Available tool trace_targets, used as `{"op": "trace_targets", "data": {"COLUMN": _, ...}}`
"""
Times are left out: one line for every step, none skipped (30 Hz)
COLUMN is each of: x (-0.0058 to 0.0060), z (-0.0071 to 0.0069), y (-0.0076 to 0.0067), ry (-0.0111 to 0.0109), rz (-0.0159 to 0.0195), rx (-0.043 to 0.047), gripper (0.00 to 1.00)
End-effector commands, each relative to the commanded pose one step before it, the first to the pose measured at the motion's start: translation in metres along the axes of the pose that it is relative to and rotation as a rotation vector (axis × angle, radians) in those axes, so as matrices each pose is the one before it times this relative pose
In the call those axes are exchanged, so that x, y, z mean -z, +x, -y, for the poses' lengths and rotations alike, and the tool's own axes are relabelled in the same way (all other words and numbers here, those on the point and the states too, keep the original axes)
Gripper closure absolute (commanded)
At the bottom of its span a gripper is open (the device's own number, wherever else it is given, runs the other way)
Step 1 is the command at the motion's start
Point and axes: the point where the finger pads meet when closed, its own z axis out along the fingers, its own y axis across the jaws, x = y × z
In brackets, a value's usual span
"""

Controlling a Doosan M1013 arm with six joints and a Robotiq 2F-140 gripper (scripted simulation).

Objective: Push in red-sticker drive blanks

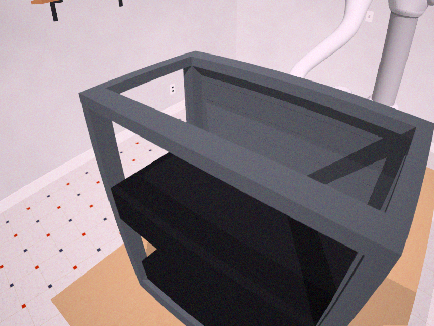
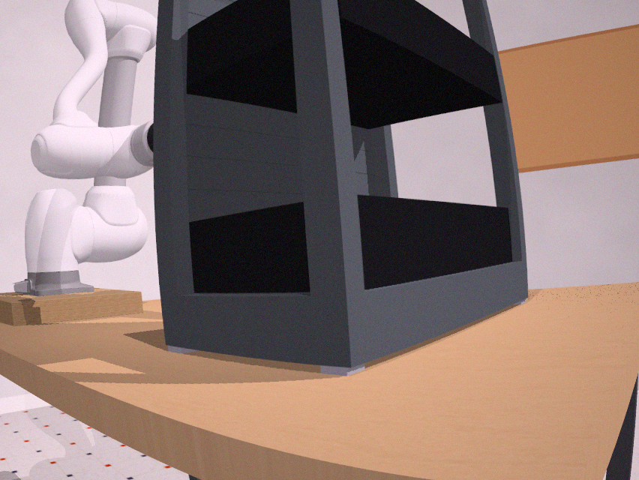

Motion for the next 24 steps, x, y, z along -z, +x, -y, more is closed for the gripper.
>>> {"op": "trace_targets", "data": {"x": -0.00161, "z": 0.00012, "y": 0.00001, "ry": 0.00011, "rz": 0.0, "rx": -0.00005, "gripper": 1.0}}
{"op": "trace_targets", "data": {"x": -0.0004, "z": 0.0, "y": 0.0, "ry": 0.0, "rz": 0.0, "rx": 0.0, "gripper": 1.0}}
{"op": "trace_targets", "data": {"x": -0.00019, "z": 0.0, "y": 0.0, "ry": 0.0, "rz": 0.0, "rx": 0.0, "gripper": 1.0}}
{"op": "trace_targets", "data": {"x": -0.00003, "z": 0.0, "y": 0.0, "ry": 0.0, "rz": 0.0, "rx": 0.0, "gripper": 1.0}}
{"op": "trace_targets", "data": {"x": 0.0, "z": 0.0, "y": 0.0, "ry": 0.0, "rz": 0.0, "rx": 0.0, "gripper": 1.0}}
{"op": "trace_targets", "data": {"x": 0.0, "z": 0.0, "y": 0.0, "ry": 0.0, "rz": 0.0, "rx": 0.0, "gripper": 1.0}}
{"op": "trace_targets", "data": {"x": 0.0, "z": 0.0, "y": 0.0, "ry": 0.0, "rz": 0.0, "rx": 0.0, "gripper": 1.0}}
{"op": "trace_targets", "data": {"x": 0.0, "z": 0.0, "y": 0.0, "ry": 0.0, "rz": 0.0, "rx": 0.0, "gripper": 1.0}}
{"op": "trace_targets", "data": {"x": 0.0, "z": 0.0, "y": 0.0, "ry": 0.0, "rz": 0.0, "rx": 0.0, "gripper": 1.0}}
{"op": "trace_targets", "data": {"x": 0.0, "z": 0.0, "y": 0.0, "ry": 0.0, "rz": 0.0, "rx": 0.0, "gripper": 1.0}}
{"op": "trace_targets", "data": {"x": -0.00003, "z": 0.0, "y": 0.0, "ry": 0.0, "rz": 0.0, "rx": 0.0, "gripper": 1.0}}
{"op": "trace_targets", "data": {"x": 0.0, "z": 0.0, "y": 0.0, "ry": 0.0, "rz": 0.0, "rx": 0.0, "gripper": 1.0}}
{"op": "trace_targets", "data": {"x": 0.0, "z": 0.0, "y": 0.0, "ry": 0.0, "rz": 0.0, "rx": 0.0, "gripper": 1.0}}
{"op": "trace_targets", "data": {"x": -0.00019, "z": 0.0, "y": 0.0, "ry": 0.0, "rz": 0.0, "rx": 0.0, "gripper": 1.0}}
{"op": "trace_targets", "data": {"x": -0.0004, "z": 0.0, "y": 0.0, "ry": 0.0, "rz": 0.0, "rx": 0.0, "gripper": 1.0}}
{"op": "trace_targets", "data": {"x": -0.00056, "z": 0.0, "y": 0.0, "ry": 0.0, "rz": 0.0, "rx": 0.0, "gripper": 1.0}}
{"op": "trace_targets", "data": {"x": -0.00062, "z": 0.0, "y": 0.0, "ry": 0.0, "rz": 0.0, "rx": 0.0, "gripper": 1.0}}
{"op": "trace_targets", "data": {"x": -0.00056, "z": 0.0, "y": 0.0, "ry": 0.0, "rz": 0.0, "rx": 0.0, "gripper": 1.0}}
{"op": "trace_targets", "data": {"x": -0.0004, "z": 0.0, "y": 0.0, "ry": 0.0, "rz": 0.0, "rx": 0.0, "gripper": 1.0}}
{"op": "trace_targets", "data": {"x": -0.00019, "z": 0.0, "y": 0.0, "ry": 0.0, "rz": 0.0, "rx": 0.0, "gripper": 1.0}}
{"op": "trace_targets", "data": {"x": -0.00003, "z": 0.0, "y": 0.0, "ry": 0.0, "rz": 0.0, "rx": 0.0, "gripper": 1.0}}
{"op": "trace_targets", "data": {"x": 0.0, "z": 0.0, "y": 0.0, "ry": 0.0, "rz": 0.0, "rx": 0.0, "gripper": 1.0}}
{"op": "trace_targets", "data": {"x": 0.0, "z": 0.0, "y": 0.0, "ry": 0.0, "rz": 0.0, "rx": 0.0, "gripper": 1.0}}
{"op": "trace_targets", "data": {"x": 0.0, "z": 0.0, "y": 0.0, "ry": 0.0, "rz": 0.0, "rx": 0.0, "gripper": 1.0}}
